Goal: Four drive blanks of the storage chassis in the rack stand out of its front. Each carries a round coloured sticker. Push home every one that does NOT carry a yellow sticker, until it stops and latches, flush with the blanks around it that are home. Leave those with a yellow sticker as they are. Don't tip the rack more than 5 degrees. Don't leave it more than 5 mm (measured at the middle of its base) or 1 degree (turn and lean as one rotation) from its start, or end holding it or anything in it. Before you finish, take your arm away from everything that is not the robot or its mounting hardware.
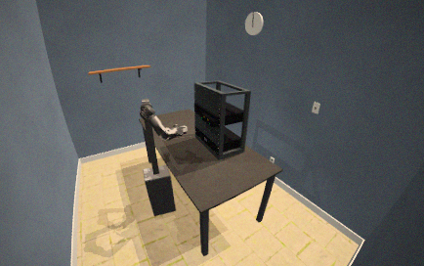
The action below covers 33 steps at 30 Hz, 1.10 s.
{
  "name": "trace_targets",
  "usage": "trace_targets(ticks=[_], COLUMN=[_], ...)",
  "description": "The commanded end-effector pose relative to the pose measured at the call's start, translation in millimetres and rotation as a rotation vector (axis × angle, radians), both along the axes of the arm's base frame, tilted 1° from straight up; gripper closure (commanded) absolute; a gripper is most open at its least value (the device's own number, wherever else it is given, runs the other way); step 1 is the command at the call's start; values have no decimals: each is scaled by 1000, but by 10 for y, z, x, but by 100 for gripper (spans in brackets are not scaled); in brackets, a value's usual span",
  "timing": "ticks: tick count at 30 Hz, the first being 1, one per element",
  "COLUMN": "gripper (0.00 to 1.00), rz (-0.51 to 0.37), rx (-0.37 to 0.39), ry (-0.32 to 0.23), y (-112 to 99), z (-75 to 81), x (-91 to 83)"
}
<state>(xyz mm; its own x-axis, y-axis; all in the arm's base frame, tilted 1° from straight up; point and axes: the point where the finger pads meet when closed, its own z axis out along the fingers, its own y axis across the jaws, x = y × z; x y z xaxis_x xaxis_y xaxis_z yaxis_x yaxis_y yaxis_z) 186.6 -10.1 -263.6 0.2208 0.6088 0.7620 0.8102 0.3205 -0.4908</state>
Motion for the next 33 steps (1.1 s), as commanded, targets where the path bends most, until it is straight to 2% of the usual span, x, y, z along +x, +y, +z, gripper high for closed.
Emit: trace_targets(ticks=[1,18,33], gripper=[0,0,0], rz=[0,-2,-21], rx=[2,2,-12], ry=[-3,-5,-47], y=[2,3,24], z=[9,6,-49], x=[5,7,13])
